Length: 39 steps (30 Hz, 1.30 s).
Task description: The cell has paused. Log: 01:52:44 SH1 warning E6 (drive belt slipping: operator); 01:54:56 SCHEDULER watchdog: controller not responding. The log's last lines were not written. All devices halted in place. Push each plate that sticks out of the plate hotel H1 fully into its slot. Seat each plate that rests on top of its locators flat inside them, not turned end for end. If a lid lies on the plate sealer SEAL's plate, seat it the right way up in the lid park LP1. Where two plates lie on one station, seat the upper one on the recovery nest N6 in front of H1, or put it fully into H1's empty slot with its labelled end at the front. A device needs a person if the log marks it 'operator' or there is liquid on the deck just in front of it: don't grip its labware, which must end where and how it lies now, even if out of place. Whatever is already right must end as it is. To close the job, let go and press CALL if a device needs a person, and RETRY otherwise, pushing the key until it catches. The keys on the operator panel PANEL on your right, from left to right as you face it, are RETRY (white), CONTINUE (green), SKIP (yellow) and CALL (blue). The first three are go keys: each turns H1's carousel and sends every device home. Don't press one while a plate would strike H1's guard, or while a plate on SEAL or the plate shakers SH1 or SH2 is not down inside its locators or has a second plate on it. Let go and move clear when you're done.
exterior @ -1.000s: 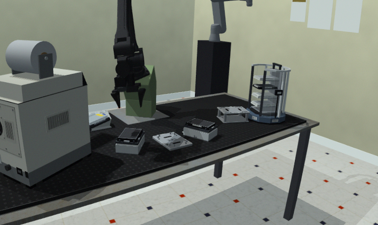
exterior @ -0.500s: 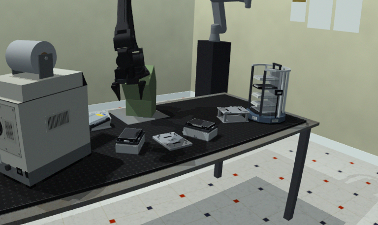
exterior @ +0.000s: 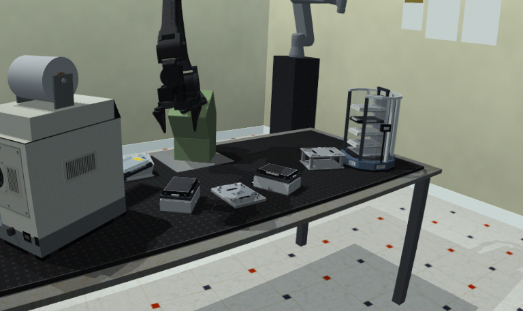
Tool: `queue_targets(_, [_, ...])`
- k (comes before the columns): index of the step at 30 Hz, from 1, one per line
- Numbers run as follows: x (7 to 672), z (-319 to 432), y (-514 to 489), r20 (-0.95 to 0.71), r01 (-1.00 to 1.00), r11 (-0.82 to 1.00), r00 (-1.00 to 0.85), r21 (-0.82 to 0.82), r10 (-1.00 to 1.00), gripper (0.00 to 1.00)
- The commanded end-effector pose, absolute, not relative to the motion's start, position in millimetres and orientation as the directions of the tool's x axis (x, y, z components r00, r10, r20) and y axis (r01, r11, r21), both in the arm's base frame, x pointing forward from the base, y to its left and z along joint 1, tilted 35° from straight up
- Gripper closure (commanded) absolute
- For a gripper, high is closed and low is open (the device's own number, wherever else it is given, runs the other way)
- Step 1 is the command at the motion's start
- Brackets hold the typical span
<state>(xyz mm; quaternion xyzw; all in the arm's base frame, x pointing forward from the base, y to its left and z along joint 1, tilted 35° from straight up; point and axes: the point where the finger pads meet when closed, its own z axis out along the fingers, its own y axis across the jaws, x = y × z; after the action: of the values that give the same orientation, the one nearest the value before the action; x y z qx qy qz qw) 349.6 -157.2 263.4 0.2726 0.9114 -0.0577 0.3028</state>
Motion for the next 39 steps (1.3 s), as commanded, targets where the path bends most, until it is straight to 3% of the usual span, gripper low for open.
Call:
queue_targets(1, [352, 259, -157, -0.563, 0.542, 0.838, -0.674, 0.063, 0.479, 0.0])
queue_targets(34, [352, 259, -157, -0.563, 0.542, 0.838, -0.674, 0.063, 0.479, 0.0])
queue_targets(39, [335, 252, -173, -0.555, 0.653, 0.757, -0.625, 0.014, 0.549, 0.0])
